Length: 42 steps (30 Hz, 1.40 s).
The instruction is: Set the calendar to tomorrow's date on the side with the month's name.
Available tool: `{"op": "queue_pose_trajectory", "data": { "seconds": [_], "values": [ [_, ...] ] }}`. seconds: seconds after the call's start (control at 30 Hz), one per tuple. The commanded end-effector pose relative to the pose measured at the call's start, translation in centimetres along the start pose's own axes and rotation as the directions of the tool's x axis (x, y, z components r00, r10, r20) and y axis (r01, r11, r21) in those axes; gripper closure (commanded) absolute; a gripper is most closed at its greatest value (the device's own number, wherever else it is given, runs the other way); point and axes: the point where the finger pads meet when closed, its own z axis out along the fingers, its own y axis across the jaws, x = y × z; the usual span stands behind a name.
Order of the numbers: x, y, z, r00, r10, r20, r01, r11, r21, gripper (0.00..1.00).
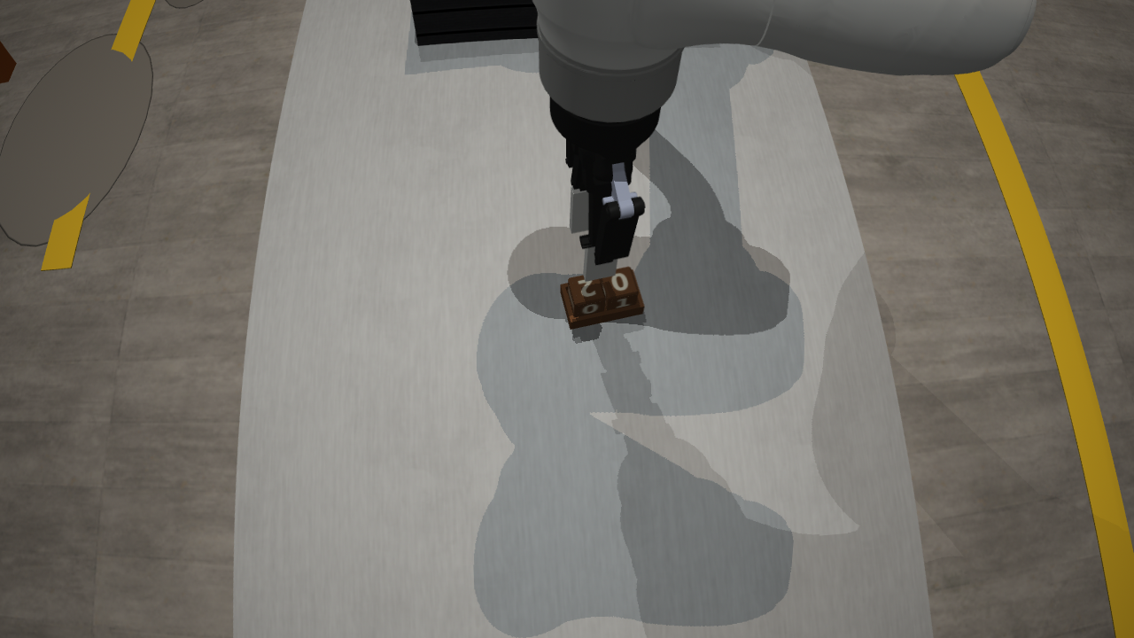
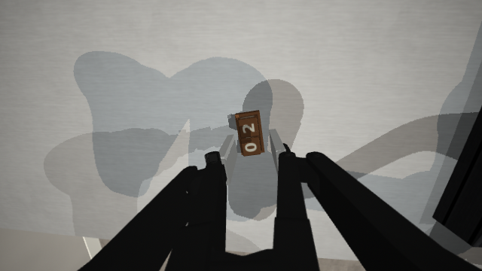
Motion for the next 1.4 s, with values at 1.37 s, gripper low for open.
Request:
{"op": "queue_pose_trajectory", "data": {
  "seconds": [1.37],
  "values": [
    [0.4, -0.7, 4.4, 1.000, -0.001, -0.001, 0.001, 1.000, 0.011, 0.72]
  ]
}}
